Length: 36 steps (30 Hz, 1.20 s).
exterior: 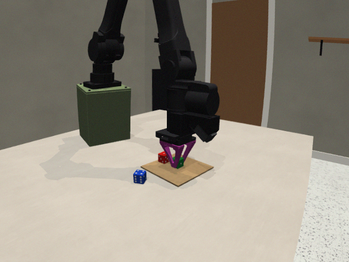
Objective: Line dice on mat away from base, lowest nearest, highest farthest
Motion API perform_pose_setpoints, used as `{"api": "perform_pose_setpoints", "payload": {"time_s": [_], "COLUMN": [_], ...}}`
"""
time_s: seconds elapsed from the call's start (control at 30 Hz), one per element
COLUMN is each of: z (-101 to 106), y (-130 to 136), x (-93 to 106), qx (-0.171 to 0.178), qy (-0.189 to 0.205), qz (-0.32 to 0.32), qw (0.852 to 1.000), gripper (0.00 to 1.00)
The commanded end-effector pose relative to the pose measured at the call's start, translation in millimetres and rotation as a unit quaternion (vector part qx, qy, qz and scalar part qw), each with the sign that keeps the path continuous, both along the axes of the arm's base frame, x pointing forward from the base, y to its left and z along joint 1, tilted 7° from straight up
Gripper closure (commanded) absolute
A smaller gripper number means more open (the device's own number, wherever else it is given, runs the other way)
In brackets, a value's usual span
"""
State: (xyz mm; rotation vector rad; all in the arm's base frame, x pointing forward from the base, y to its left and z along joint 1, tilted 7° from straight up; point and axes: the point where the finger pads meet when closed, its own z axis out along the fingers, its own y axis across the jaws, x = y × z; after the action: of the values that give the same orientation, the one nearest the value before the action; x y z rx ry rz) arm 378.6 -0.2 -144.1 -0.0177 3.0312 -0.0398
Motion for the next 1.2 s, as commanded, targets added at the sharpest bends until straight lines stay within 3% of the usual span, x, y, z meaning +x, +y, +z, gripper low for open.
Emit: {"api": "perform_pose_setpoints", "payload": {"time_s": [0.0,0.5,0.8,0.97,1.17], "z": [1.2,1.2,1.4,13.9,27.6], "y": [-3.4,-3.4,-3.4,-3.2,-1.1], "x": [12.2,12.2,12.2,14.2,2.7], "qx": [0.002,0.002,0.002,0.002,0.002], "qy": [-0.012,-0.012,-0.012,-0.017,-0.009], "qz": [-0.001,-0.001,-0.001,-0.001,-0.001], "qw": [1.0,1.0,1.0,1.0,1.0], "gripper": [0.8,0.61,0.61,0.61,0.61]}}
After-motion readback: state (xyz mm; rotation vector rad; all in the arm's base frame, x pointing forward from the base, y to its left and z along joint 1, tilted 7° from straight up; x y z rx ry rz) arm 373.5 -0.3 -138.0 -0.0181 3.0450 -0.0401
